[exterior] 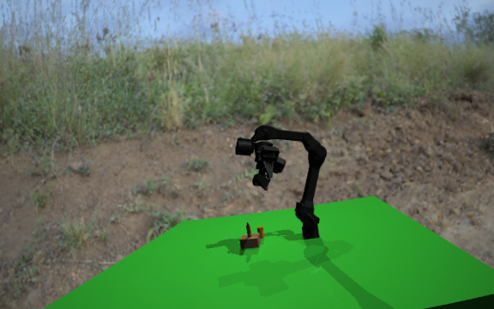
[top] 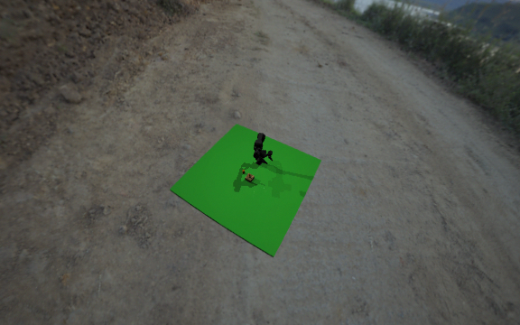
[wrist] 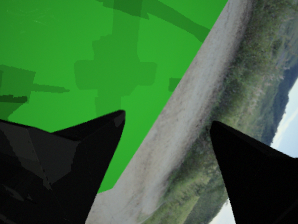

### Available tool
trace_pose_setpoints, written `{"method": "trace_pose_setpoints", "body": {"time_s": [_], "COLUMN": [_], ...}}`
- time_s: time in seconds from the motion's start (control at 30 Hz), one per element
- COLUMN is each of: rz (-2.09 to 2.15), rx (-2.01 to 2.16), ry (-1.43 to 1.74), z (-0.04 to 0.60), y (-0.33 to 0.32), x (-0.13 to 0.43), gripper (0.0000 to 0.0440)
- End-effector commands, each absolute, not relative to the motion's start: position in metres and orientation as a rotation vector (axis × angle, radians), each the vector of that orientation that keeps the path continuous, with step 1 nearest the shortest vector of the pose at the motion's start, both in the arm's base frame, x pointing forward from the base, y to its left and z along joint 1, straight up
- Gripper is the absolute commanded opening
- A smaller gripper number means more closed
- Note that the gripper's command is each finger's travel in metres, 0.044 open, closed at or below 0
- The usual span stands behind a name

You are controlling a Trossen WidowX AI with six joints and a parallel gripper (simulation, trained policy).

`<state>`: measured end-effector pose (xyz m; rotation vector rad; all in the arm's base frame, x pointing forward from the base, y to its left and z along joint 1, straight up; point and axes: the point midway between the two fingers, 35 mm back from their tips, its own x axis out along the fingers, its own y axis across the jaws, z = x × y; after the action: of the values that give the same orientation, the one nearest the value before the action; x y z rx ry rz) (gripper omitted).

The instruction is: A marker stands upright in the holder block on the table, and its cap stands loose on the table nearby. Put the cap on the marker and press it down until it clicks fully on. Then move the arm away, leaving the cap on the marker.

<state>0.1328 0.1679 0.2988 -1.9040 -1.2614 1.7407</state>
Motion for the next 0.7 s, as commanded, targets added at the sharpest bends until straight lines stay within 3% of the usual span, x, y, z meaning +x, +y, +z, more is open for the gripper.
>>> {"method": "trace_pose_setpoints", "body": {"time_s": [0.0, 0.67], "rz": [1.75, 1.748], "rx": [-1.919, -1.992], "ry": [-1.215, -0.911], "z": [0.294, 0.278], "y": [0.163, 0.127], "x": [0.14, 0.18], "gripper": [0.0316, 0.0316]}}
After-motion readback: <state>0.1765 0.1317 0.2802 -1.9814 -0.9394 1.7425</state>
